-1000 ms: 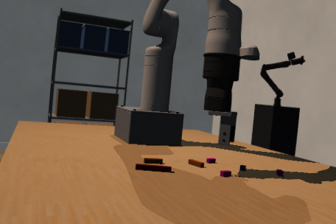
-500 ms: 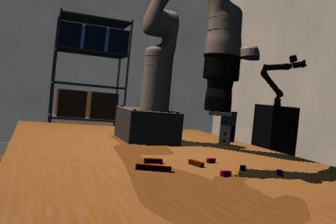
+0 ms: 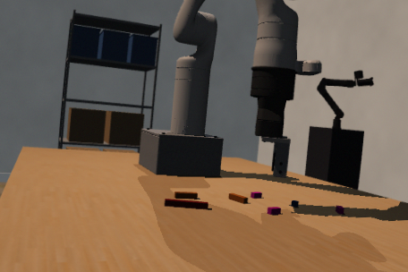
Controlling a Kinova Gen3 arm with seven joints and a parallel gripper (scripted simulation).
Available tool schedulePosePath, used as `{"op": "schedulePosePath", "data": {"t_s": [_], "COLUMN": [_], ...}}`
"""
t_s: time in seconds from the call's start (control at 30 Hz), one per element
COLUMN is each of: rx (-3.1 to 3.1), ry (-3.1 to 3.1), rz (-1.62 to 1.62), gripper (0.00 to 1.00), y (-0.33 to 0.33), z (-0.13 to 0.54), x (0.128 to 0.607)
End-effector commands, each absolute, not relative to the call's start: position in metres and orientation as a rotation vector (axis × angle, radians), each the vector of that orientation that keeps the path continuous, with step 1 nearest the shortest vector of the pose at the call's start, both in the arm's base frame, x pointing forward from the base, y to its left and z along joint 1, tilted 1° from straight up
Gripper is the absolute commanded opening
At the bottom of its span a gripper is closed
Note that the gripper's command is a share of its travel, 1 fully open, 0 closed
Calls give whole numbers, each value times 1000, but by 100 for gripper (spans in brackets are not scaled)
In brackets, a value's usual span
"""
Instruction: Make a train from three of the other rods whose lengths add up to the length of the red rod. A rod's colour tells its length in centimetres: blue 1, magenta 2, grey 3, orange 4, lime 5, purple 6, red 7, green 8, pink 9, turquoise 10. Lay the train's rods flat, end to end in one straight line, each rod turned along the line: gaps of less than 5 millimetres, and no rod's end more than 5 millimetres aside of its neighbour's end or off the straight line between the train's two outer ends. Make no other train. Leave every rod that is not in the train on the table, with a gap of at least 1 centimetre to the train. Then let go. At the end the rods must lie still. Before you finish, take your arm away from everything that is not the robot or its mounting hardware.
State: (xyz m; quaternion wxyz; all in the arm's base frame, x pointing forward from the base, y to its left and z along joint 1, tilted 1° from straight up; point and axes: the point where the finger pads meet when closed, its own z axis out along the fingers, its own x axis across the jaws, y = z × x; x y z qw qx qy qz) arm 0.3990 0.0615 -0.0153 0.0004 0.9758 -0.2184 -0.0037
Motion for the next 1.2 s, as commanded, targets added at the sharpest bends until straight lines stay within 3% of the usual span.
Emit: {"op": "schedulePosePath", "data": {"t_s": [0.0, 0.6, 1.17], "rx": [3089, 3099, 2542], "ry": [-589, 625, 1901], "rz": [-23, -94, -75], "gripper": [100, 100, 100], "y": [65, 91, 101], "z": [-16, -19, -16], "x": [397, 368, 359]}}
